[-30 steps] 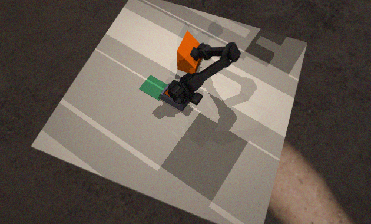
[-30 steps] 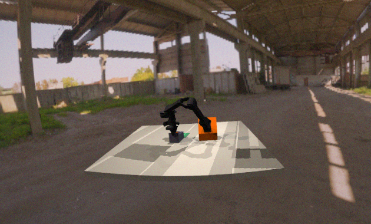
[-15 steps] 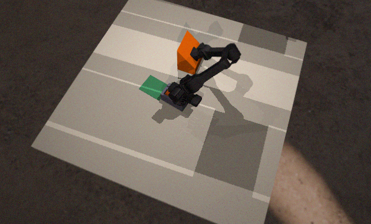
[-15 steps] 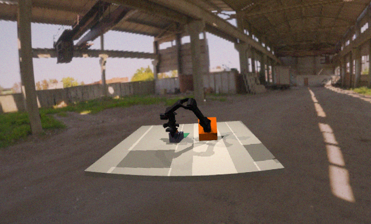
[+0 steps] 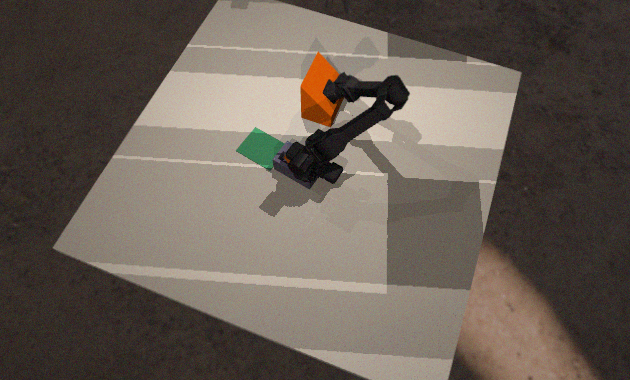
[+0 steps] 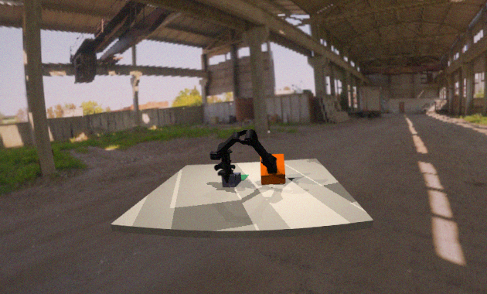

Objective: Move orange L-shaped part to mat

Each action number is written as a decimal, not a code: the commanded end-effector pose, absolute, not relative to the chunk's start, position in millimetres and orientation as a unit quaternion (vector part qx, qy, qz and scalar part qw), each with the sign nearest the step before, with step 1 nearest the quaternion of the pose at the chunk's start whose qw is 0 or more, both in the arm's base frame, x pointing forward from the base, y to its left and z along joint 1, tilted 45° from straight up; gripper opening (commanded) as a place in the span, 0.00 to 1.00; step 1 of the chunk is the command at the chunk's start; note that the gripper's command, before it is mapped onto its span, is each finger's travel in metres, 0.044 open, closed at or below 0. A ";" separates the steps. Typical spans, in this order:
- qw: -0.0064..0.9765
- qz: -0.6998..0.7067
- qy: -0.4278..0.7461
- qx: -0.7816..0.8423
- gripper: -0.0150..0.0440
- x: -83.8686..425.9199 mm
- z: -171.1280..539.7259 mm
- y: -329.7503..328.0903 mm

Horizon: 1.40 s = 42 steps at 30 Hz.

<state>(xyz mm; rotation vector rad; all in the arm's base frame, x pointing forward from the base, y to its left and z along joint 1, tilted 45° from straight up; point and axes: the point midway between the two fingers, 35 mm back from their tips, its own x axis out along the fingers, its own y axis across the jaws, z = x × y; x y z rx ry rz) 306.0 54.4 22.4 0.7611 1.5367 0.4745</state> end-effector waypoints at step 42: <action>0.635 0.200 0.665 0.339 0.56 307.5 95.1 -23.0</action>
